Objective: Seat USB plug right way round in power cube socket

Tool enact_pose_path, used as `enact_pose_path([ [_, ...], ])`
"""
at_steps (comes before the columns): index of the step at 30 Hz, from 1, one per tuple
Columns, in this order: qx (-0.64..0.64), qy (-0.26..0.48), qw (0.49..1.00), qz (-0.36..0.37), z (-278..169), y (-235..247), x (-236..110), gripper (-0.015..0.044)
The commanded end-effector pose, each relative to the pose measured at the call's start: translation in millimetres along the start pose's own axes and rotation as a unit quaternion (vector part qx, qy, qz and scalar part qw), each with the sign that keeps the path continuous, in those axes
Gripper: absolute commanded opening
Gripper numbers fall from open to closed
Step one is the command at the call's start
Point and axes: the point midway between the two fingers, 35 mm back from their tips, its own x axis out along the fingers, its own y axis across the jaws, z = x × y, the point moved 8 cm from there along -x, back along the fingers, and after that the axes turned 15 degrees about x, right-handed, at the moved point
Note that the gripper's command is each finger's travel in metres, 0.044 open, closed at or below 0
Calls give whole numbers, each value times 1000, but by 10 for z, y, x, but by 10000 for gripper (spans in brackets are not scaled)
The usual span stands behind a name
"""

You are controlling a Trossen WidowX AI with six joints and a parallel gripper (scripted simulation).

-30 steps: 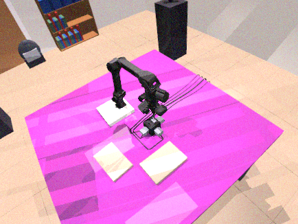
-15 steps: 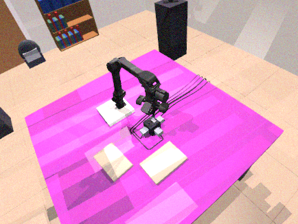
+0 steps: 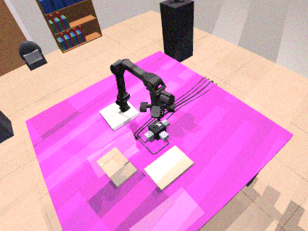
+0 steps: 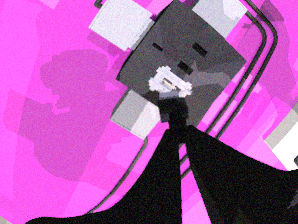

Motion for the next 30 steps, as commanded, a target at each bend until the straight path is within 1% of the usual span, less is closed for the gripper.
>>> enact_pose_path([
  [1, -42, 0, 999, 0, 0, -1, 2, 0],
  [15, -223, 0, 975, 0, 0, -1, 2, 0],
  [30, -409, 0, 912, 0, 0, -1, 2, 0],
])
